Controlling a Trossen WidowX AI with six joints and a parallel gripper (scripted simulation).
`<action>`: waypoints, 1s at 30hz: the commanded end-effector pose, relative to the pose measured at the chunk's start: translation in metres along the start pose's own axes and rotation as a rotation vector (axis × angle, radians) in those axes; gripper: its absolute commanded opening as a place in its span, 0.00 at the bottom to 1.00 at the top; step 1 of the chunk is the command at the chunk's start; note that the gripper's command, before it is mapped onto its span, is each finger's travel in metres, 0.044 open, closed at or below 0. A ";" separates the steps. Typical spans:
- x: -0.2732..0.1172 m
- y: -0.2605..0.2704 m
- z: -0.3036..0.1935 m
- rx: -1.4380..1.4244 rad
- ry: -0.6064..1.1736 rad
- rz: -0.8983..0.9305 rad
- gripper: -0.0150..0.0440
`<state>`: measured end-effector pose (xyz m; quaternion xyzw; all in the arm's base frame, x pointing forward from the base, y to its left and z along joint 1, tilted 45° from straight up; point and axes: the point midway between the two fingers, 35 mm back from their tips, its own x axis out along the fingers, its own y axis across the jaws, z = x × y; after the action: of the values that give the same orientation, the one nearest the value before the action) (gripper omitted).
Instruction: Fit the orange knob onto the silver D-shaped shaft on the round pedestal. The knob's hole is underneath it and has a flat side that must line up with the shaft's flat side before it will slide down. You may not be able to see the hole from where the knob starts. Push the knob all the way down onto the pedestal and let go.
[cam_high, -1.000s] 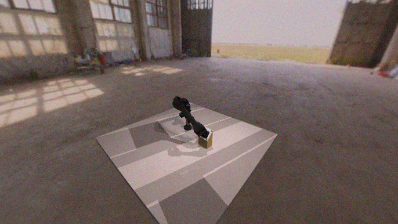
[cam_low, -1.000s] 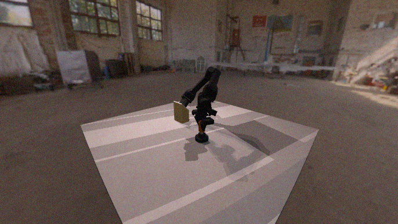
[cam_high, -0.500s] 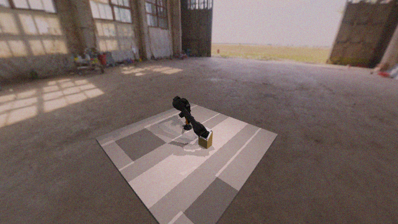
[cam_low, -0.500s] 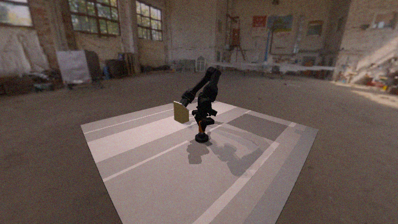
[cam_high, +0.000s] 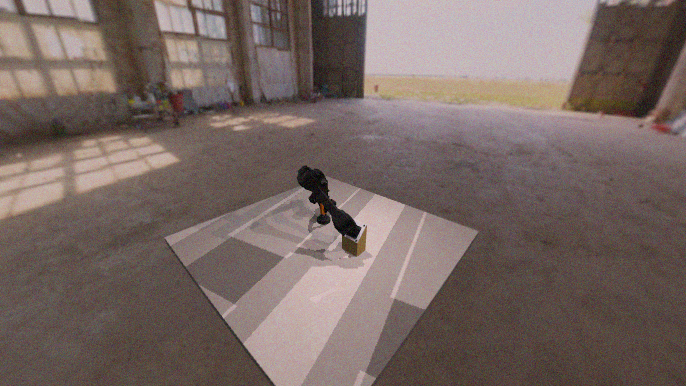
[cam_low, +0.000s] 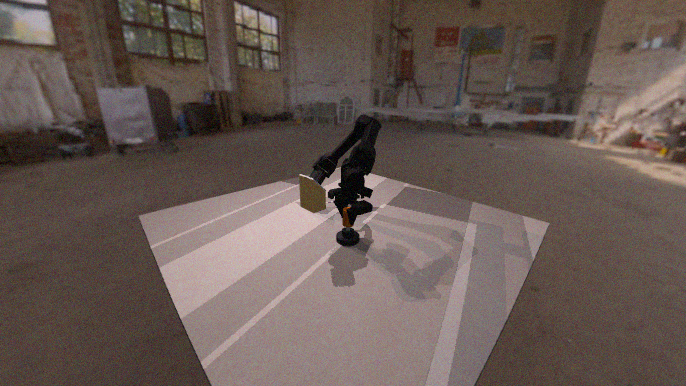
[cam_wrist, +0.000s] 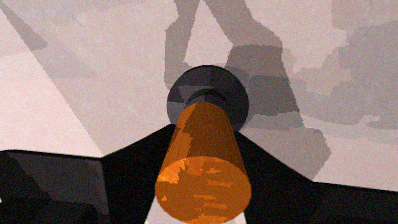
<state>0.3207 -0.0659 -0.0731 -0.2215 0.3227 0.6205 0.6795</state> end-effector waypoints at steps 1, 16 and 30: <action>-0.004 0.000 0.000 -0.040 0.002 -0.008 0.25; -0.001 -0.004 -0.003 -0.040 0.002 -0.009 0.25; -0.003 -0.003 -0.002 -0.040 0.002 -0.009 0.25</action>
<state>0.3235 -0.0677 -0.0739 -0.2349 0.3112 0.6253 0.6760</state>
